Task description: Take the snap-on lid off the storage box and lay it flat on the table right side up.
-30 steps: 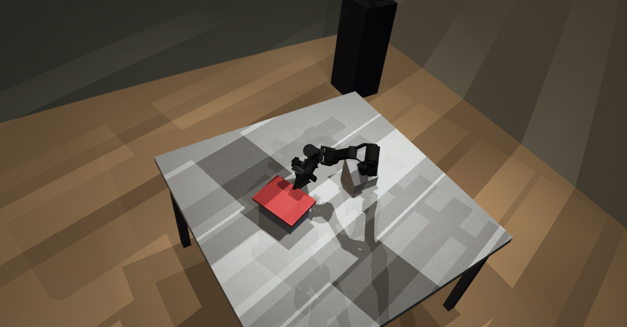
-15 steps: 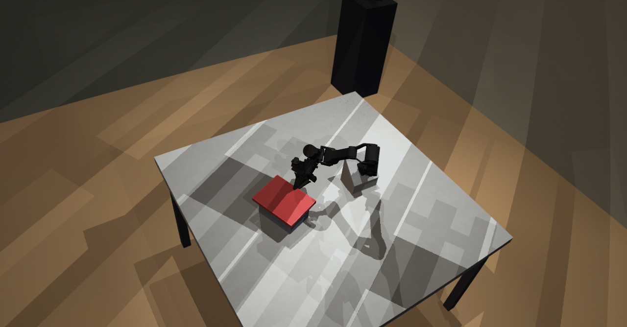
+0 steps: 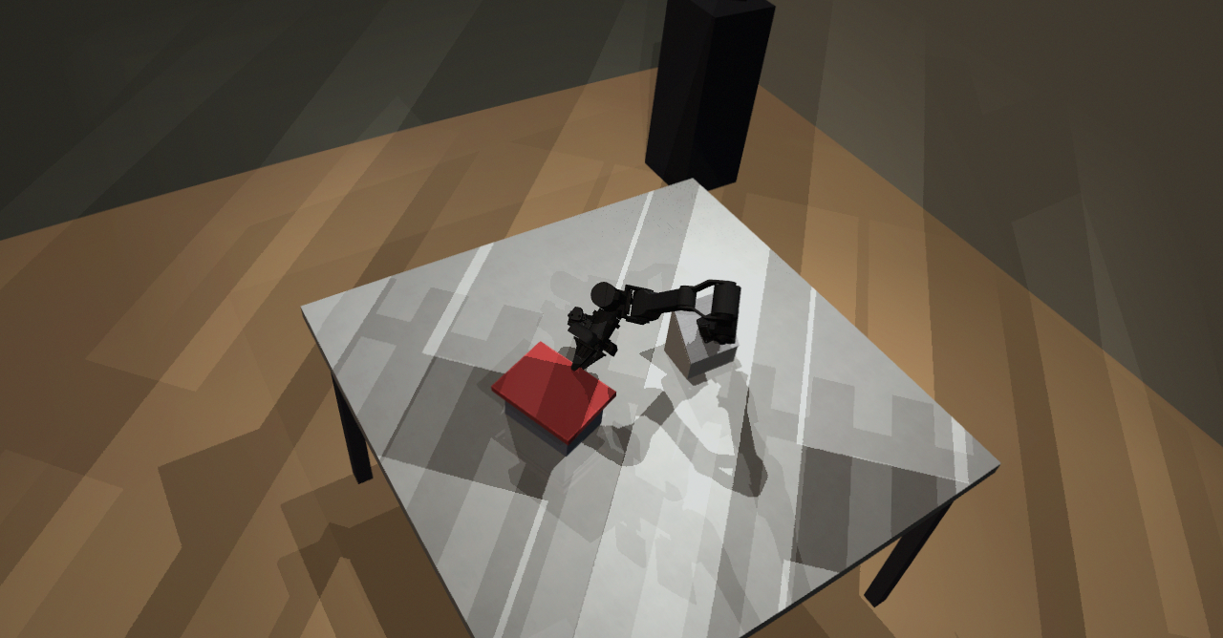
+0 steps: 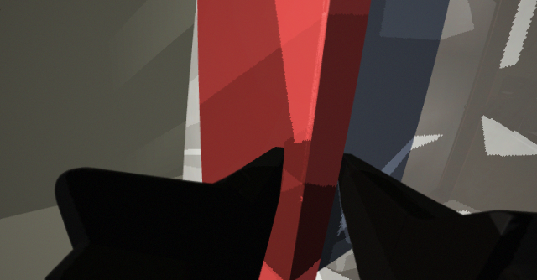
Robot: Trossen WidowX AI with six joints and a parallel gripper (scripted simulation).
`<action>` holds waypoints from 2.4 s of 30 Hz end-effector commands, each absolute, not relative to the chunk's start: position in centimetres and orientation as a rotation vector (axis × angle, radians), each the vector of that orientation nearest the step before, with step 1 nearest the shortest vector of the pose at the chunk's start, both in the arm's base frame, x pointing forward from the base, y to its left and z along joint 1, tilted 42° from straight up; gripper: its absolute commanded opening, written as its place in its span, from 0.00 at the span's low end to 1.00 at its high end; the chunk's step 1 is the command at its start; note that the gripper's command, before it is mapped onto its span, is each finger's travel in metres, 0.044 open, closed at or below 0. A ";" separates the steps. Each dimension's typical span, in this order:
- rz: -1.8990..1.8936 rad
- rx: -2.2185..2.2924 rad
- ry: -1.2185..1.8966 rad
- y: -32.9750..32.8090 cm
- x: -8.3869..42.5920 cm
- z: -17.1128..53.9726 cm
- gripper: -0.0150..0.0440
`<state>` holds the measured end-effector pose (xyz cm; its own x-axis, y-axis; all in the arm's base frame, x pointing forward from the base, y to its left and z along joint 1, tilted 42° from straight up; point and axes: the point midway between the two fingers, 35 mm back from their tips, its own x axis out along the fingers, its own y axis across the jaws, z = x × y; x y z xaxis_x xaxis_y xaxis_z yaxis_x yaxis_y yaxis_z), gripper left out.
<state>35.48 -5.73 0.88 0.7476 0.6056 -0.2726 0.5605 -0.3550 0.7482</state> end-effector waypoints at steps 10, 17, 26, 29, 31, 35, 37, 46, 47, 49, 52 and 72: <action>0.063 2.039 0.878 -5.7 35.7 0.9 0.25; 0.063 2.039 0.878 -5.7 35.7 1.0 0.25; 0.063 2.040 0.878 -5.8 35.7 1.1 0.25; 0.063 2.039 0.878 -6.1 35.6 1.4 0.25; 0.063 2.039 0.878 -6.2 35.6 1.6 0.25; 0.063 2.039 0.878 -6.6 35.7 2.0 0.25; 0.063 2.039 0.877 -6.7 35.7 2.2 0.25; 0.063 2.039 0.877 -7.5 35.9 3.1 0.25; 0.063 2.039 0.877 -7.5 35.9 3.2 0.25; 0.063 2.039 0.877 -7.7 36.0 3.5 0.25; 0.063 2.039 0.877 -7.9 36.1 3.8 0.25; 0.063 2.038 0.877 -9.4 37.2 6.1 0.25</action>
<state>36.78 -8.81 5.36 0.7422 0.6091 -0.2794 0.5722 -0.3590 0.7374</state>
